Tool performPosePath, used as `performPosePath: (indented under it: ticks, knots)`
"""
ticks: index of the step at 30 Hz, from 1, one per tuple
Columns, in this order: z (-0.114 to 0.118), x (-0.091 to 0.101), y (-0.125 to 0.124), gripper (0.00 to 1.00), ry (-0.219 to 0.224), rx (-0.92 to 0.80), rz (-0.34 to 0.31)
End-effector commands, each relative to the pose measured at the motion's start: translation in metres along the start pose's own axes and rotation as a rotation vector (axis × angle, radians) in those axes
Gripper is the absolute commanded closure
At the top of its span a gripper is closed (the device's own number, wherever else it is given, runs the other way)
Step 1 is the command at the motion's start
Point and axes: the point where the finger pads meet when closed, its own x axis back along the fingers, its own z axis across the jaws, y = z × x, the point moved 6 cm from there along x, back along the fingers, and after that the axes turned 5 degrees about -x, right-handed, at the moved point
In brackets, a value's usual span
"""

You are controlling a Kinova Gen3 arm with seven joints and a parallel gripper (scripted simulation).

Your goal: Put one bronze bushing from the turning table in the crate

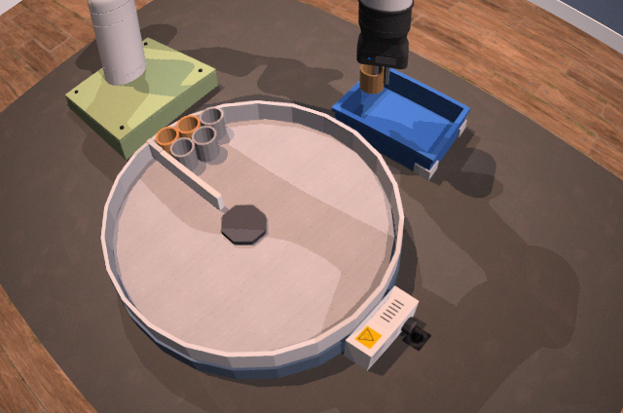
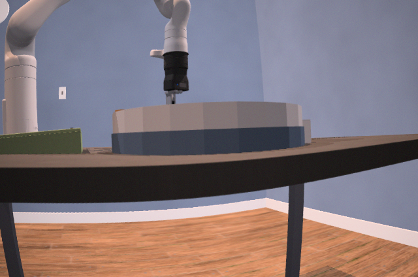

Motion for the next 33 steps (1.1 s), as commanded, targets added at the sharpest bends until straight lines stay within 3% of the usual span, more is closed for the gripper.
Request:
performPosePath:
  ticks: [1,5,10,33]
  knots:
    - [0.0,0.0,0.0,1.0,0.0,0.0,0.0]
    - [0.0,0.0,0.0,1.0,0.0,0.0,0.0]
    - [0.0,-0.026,0.0,1.0,0.0,0.0,0.0]
    - [0.0,-0.034,0.0,1.0,0.0,0.0,0.0]
